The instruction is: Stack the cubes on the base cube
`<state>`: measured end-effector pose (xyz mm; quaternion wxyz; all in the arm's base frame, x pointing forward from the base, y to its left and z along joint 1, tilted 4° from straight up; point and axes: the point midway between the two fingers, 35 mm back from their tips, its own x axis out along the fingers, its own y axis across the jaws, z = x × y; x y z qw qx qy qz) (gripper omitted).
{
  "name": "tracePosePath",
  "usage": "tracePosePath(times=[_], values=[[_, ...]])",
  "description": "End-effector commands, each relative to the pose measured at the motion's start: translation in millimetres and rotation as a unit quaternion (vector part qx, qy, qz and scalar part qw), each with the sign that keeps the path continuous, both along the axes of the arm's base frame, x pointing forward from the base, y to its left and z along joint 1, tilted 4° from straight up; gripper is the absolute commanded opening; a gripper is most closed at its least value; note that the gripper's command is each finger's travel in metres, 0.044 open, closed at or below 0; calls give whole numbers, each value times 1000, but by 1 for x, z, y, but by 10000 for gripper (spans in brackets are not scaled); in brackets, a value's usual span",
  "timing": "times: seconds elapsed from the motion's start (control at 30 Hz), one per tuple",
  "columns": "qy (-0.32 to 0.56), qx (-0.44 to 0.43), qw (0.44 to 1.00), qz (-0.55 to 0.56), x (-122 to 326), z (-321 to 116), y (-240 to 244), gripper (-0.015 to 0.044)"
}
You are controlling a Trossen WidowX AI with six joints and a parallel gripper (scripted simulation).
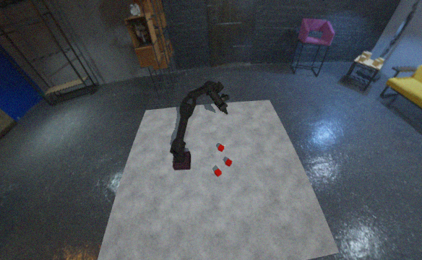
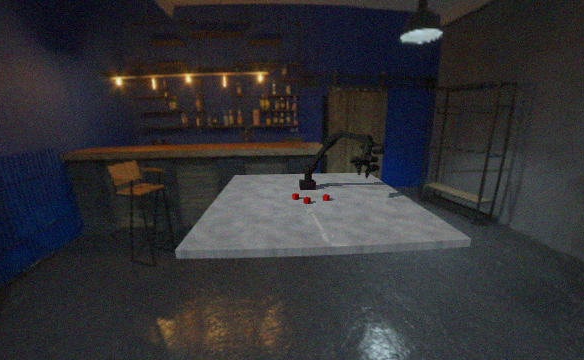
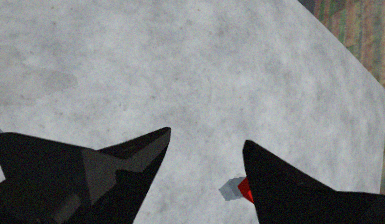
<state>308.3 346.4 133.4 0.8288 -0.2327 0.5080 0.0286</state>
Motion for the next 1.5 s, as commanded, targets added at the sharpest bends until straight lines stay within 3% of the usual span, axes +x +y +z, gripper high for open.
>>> tracePosePath(times=[0.0,0.5,1.03,1.33,1.47], values=[[47,-31,998,26,22,-7,-38,265],[208,-63,966,139,66,-25,-191,265],[289,2,914,286,42,-41,-334,265],[290,14,907,305,35,-44,-349,265],[290,14,907,305,36,-74,-350,265]])
